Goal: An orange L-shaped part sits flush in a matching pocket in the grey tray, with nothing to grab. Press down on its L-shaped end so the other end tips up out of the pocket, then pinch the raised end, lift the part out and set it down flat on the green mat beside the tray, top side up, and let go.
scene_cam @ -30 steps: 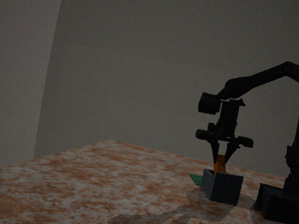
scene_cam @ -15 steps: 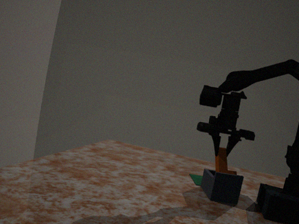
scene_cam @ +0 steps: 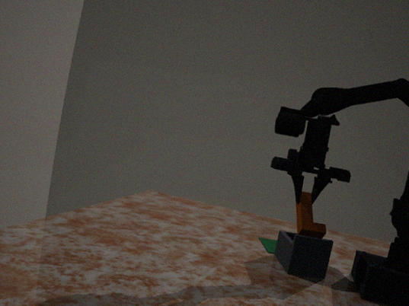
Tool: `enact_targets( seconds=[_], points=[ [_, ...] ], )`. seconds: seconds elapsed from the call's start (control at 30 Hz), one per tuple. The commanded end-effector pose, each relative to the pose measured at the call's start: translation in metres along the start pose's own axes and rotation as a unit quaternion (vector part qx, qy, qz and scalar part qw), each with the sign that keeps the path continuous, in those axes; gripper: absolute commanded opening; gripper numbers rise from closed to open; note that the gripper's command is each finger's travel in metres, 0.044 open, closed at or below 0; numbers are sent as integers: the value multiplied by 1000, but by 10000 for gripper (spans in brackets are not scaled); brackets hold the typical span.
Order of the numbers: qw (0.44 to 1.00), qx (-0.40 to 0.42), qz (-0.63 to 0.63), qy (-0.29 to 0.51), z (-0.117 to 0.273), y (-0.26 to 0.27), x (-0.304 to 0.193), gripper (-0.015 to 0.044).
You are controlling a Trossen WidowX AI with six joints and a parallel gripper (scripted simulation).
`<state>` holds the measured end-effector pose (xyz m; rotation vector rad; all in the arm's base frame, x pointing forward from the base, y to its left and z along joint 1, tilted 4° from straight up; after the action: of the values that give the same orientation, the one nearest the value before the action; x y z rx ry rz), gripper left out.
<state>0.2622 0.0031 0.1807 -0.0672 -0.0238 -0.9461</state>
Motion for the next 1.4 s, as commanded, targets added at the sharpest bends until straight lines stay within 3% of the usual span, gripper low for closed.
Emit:
enact_targets(
  seconds=[0.0,0.4,1.37],
  points=[
    [1000,2,-2,1,2,0,-1,0],
    [1000,2,-2,1,6,-4,12,0],
    [1000,0,-2,-5,6,-44,148,0]
  ],
)
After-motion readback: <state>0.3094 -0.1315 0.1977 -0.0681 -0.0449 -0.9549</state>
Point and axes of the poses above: the point midway between the two fingers, 35 mm back from their tips, its own z axis back along the fingers, its own y axis across the jaws, x = y × z, the point moved 6 cm from there along z, back along the fingers, and after that the axes turned 11 degrees about z, right-handed, at the moved point
